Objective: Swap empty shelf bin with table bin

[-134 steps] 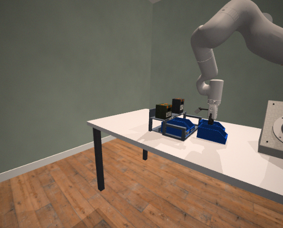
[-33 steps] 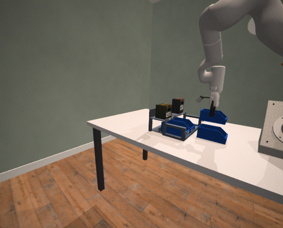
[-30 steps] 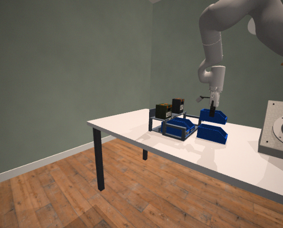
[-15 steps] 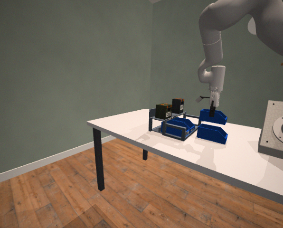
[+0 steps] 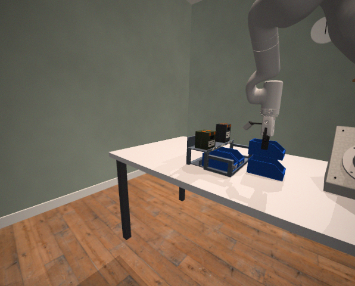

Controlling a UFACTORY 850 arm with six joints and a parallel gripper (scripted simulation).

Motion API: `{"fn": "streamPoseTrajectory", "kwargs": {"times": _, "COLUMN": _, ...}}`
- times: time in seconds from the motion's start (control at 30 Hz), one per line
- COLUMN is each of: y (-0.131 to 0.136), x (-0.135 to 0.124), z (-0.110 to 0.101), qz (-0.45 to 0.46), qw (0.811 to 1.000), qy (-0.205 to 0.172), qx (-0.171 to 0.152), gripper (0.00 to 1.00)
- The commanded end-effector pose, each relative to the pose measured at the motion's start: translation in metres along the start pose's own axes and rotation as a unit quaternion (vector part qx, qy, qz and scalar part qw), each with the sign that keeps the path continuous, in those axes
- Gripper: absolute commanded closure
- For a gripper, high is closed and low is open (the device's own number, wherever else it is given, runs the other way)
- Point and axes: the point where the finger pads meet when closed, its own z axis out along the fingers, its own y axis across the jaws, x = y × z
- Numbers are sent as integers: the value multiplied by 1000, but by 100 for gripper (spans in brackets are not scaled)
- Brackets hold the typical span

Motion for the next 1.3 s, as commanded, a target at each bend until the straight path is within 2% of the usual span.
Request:
{"fn": "streamPoseTrajectory", "kwargs": {"times": 0.0, "y": -32, "x": -2, "z": -2, "qz": 0, "qw": 1000, "qy": 2, "qx": -2, "gripper": 100}}
{"fn": "streamPoseTrajectory", "kwargs": {"times": 0.2, "y": -87, "x": -8, "z": -1, "qz": 0, "qw": 1000, "qy": 2, "qx": -2, "gripper": 100}}
{"fn": "streamPoseTrajectory", "kwargs": {"times": 0.23, "y": -87, "x": -8, "z": -1, "qz": 0, "qw": 1000, "qy": 2, "qx": -2, "gripper": 100}}
{"fn": "streamPoseTrajectory", "kwargs": {"times": 0.47, "y": -142, "x": -14, "z": -1, "qz": 0, "qw": 1000, "qy": 2, "qx": -2, "gripper": 100}}
{"fn": "streamPoseTrajectory", "kwargs": {"times": 0.53, "y": -142, "x": -14, "z": -1, "qz": 0, "qw": 1000, "qy": 2, "qx": -2, "gripper": 100}}
{"fn": "streamPoseTrajectory", "kwargs": {"times": 0.7, "y": -170, "x": -17, "z": -1, "qz": 0, "qw": 1000, "qy": 2, "qx": -2, "gripper": 100}}
{"fn": "streamPoseTrajectory", "kwargs": {"times": 0.87, "y": -186, "x": -19, "z": -1, "qz": 0, "qw": 1000, "qy": 2, "qx": -2, "gripper": 100}}
{"fn": "streamPoseTrajectory", "kwargs": {"times": 1.27, "y": -190, "x": -19, "z": -1, "qz": 0, "qw": 1000, "qy": 2, "qx": -2, "gripper": 100}}
